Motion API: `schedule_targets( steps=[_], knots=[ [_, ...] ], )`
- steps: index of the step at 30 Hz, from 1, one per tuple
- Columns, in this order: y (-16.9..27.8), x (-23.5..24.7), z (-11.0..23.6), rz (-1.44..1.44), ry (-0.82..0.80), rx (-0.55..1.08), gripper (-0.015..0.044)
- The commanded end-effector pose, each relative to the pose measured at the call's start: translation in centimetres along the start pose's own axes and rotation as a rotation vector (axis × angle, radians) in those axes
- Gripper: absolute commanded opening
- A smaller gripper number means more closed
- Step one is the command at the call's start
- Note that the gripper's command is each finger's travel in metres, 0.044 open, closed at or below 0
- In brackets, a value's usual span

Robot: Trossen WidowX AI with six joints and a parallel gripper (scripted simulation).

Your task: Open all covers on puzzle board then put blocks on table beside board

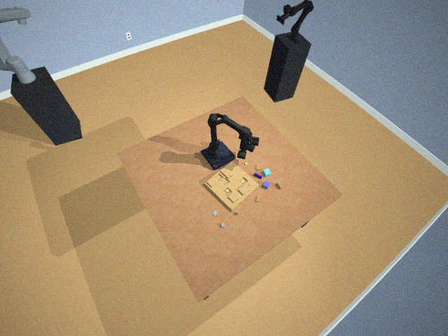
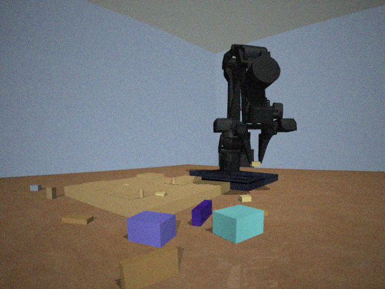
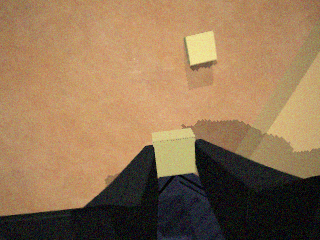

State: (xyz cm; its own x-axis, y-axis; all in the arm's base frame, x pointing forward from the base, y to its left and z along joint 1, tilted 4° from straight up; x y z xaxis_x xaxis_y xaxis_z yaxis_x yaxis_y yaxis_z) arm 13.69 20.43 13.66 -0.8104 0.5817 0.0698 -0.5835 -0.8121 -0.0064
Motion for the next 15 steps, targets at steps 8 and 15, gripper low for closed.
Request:
schedule_targets(
  steps=[8,15],
  knots=[
    [0.1,0.0,-2.0,-0.005,-0.004,0.011,0.0080],
    [0.2,0.0,-3.2,-0.005,-0.004,0.011,0.0080]
  ],
)
Point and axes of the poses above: the point midway between the two fingers, 35 mm back from their tips, its own z axis back along the fingers, its own x axis across the jaws, y = z × x, the point moved 6 cm from there along z, back along the fingers, and after that the axes turned 2 degrees about z, right-handed, at the moved point
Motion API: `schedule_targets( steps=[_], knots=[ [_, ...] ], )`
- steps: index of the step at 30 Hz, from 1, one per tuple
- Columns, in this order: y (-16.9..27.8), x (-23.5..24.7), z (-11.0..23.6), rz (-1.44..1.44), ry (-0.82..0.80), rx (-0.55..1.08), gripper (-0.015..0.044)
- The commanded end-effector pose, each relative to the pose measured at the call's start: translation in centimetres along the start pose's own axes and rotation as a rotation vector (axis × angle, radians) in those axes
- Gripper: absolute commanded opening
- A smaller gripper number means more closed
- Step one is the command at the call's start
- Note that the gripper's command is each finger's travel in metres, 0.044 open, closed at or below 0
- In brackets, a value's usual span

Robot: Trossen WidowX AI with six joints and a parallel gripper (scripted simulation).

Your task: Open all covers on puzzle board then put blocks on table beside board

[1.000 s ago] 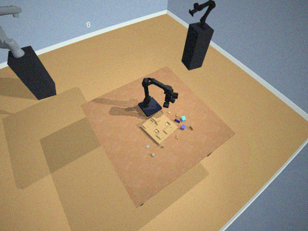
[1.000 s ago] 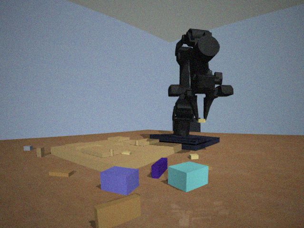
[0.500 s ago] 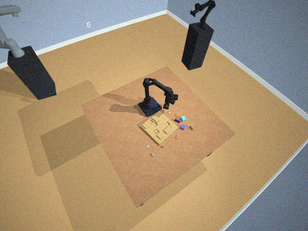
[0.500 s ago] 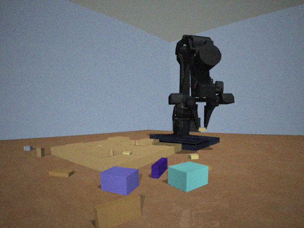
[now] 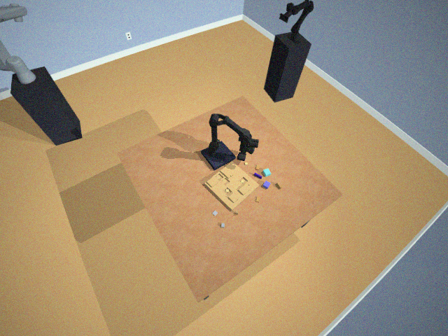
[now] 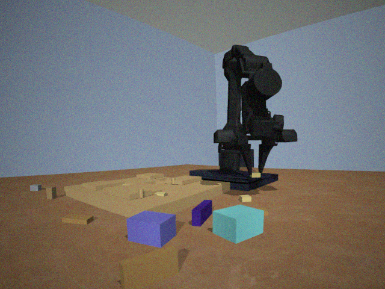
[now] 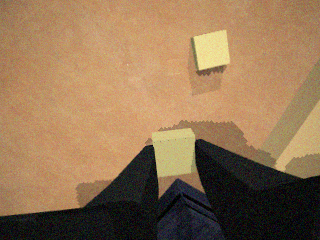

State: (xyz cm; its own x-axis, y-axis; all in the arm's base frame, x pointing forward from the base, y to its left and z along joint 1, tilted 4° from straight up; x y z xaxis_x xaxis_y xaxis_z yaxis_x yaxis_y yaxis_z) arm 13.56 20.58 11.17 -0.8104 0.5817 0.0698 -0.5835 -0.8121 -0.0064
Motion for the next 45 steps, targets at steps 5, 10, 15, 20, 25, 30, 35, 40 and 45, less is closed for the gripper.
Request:
schedule_targets(
  steps=[5,10,15,20,25,30,35,40,45],
  knots=[
    [0.3,0.0,-1.5,-0.005,-0.004,0.011,0.0080],
    [0.4,0.0,-2.3,-0.005,-0.004,0.011,0.0080],
    [0.5,0.0,-3.1,-0.005,-0.004,0.011,0.0080],
    [0.7,0.0,-3.9,-0.005,-0.004,0.012,0.0080],
    [0.9,0.0,-4.6,-0.005,-0.004,0.012,0.0080],
    [0.7,0.0,-4.3,0.000,0.000,0.005,0.0106],
    [0.7,0.0,-4.3,0.000,0.000,0.005,0.0237],
    [0.7,0.0,-4.3,0.000,0.000,0.005,0.0369],
    [0.6,0.0,-3.6,-0.001,0.000,0.006,0.0440]
  ],
)
Point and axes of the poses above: the point midway between the two fingers, 35 mm back from their tips, its own z axis back along the fingers, its own x axis across the jaws, y = z × x, the point moved 6 cm from there along z, back along the fingers, and after that the axes turned 2 degrees about z, right-handed, at the moved point
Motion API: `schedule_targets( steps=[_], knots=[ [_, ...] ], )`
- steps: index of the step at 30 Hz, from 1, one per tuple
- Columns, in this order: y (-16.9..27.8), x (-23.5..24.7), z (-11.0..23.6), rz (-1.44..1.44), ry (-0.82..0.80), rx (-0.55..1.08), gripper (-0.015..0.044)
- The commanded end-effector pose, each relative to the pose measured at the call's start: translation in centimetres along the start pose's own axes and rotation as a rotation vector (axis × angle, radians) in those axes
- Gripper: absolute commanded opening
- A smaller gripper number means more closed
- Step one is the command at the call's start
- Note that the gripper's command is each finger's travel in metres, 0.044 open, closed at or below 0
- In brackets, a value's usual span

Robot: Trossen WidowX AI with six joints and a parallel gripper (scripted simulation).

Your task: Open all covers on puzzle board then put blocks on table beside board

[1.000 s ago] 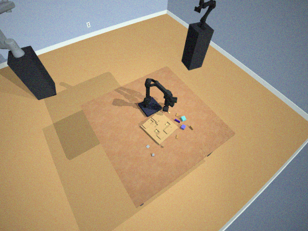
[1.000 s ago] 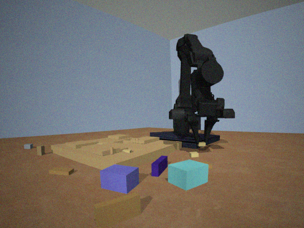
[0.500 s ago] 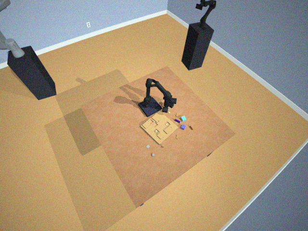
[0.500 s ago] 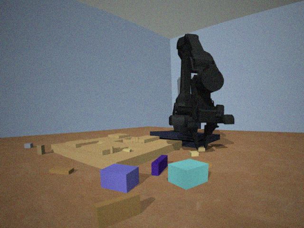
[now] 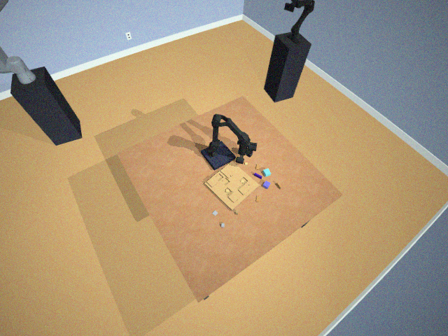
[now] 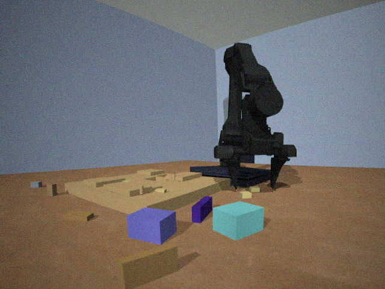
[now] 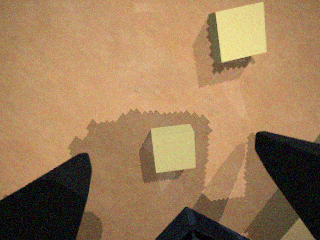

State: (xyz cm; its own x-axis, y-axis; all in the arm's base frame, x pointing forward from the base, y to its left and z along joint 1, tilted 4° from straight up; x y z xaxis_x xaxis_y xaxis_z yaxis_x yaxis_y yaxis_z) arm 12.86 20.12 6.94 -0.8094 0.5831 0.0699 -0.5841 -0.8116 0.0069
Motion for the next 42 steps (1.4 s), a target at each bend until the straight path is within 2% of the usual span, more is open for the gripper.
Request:
schedule_targets(
  steps=[1,20,26,42],
  knots=[
    [-0.3,0.0,0.9,0.001,0.000,-0.007,0.0440],
    [-0.1,0.0,6.7,-0.003,-0.003,-0.003,0.0440],
    [0.1,0.0,7.6,-0.003,-0.004,-0.002,0.0440],
    [-3.6,-5.9,8.2,-0.571,0.003,-0.007,0.0020]
  ],
)
Point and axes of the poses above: the point midway between the two fingers, 35 mm back from their tips, its own z axis back along the fingers, its own x axis across the jaws, y = z × x, the point moved 6 cm from there along z, back along the fingers, and after that the axes turned 2 degrees about z, right-handed, at the moved point
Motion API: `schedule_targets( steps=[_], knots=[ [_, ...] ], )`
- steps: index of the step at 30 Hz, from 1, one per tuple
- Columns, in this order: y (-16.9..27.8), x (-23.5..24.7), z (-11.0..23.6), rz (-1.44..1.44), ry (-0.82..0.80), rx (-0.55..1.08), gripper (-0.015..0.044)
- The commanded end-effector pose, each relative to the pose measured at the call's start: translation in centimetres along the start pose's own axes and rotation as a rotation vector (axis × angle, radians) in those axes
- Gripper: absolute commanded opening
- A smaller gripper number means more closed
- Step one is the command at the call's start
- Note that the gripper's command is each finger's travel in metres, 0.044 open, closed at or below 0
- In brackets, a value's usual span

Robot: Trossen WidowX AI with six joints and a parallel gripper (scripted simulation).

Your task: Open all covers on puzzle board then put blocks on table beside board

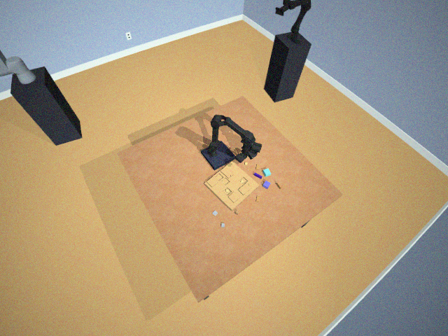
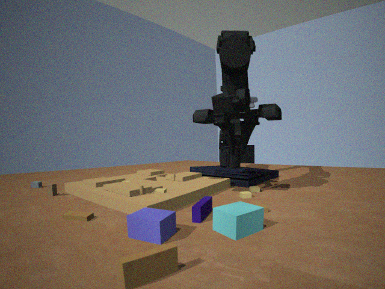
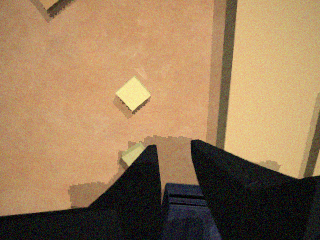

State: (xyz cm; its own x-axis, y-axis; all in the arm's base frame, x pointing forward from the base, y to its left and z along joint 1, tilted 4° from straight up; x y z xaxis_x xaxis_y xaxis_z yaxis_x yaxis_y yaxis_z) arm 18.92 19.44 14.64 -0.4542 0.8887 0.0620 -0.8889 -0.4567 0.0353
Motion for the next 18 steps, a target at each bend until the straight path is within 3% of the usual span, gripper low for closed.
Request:
schedule_targets(
  steps=[1,18],
  knots=[
    [-1.5,-1.1,0.2,-0.137,0.004,-0.005,0.0000],
    [-7.0,-8.0,0.2,-0.736,0.006,-0.026,0.0000]
  ],
)
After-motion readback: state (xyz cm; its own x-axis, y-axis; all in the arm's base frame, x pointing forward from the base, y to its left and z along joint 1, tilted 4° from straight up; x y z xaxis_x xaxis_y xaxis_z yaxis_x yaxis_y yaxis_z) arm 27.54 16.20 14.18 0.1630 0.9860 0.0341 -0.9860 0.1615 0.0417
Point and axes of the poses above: the point midway between the two fingers, 35 mm back from their tips, its own z axis back along the fingers, its own x axis across the jaws, y = z × x, the point moved 6 cm from there along z, back along the fingers, and after that the axes turned 2 degrees about z, right-handed, at the moved point
